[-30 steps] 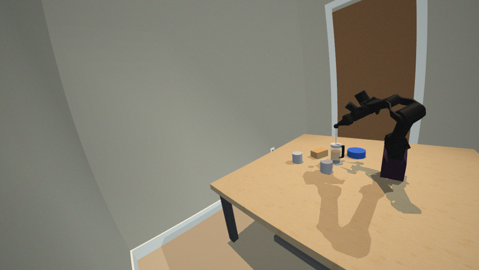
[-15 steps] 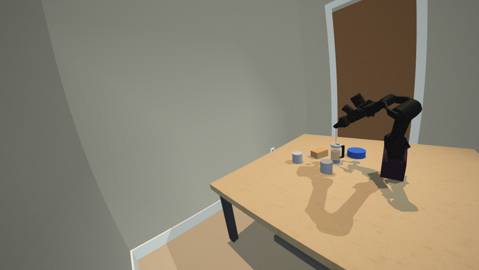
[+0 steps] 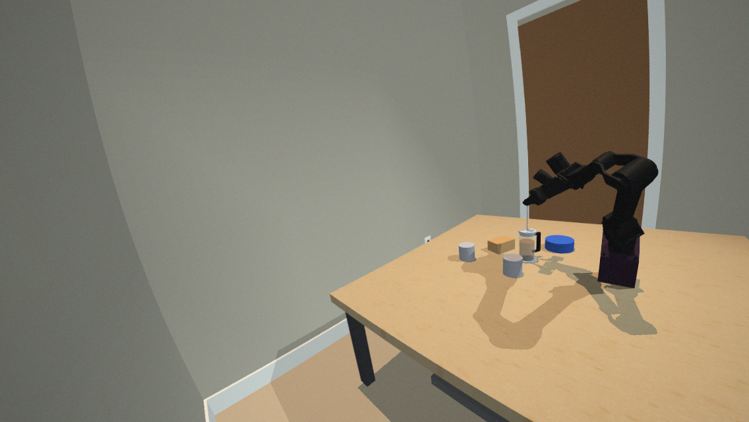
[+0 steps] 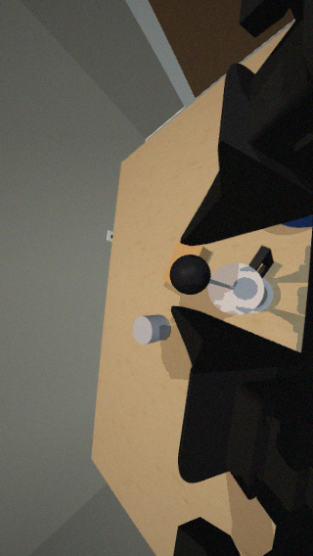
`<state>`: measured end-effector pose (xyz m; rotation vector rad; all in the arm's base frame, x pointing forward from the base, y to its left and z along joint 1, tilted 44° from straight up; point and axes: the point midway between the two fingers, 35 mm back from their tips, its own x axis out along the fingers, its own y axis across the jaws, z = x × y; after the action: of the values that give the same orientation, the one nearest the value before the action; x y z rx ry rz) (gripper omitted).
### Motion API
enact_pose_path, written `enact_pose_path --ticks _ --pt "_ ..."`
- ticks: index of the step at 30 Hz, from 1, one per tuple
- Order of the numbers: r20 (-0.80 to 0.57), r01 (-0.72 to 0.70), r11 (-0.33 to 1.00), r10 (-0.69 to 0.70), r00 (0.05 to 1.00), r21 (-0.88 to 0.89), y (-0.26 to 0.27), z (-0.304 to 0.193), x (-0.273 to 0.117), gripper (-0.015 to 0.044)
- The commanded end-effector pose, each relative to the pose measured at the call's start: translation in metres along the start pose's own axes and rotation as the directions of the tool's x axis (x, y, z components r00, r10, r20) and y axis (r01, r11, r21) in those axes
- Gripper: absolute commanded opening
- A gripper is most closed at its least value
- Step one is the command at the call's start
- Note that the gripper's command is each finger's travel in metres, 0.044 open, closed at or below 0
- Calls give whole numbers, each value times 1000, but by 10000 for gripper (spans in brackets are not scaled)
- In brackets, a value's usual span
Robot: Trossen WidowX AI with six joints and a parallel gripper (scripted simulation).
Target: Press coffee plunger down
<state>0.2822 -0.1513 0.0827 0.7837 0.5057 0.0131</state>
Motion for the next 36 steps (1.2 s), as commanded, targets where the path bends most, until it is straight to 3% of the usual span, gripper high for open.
enact_pose_path --ticks 1,36 --pt "3 5 1000 -5 1000 4 -1 1 0 125" --pt "-4 10 1000 -10 1000 2 -7 -28 27 117"
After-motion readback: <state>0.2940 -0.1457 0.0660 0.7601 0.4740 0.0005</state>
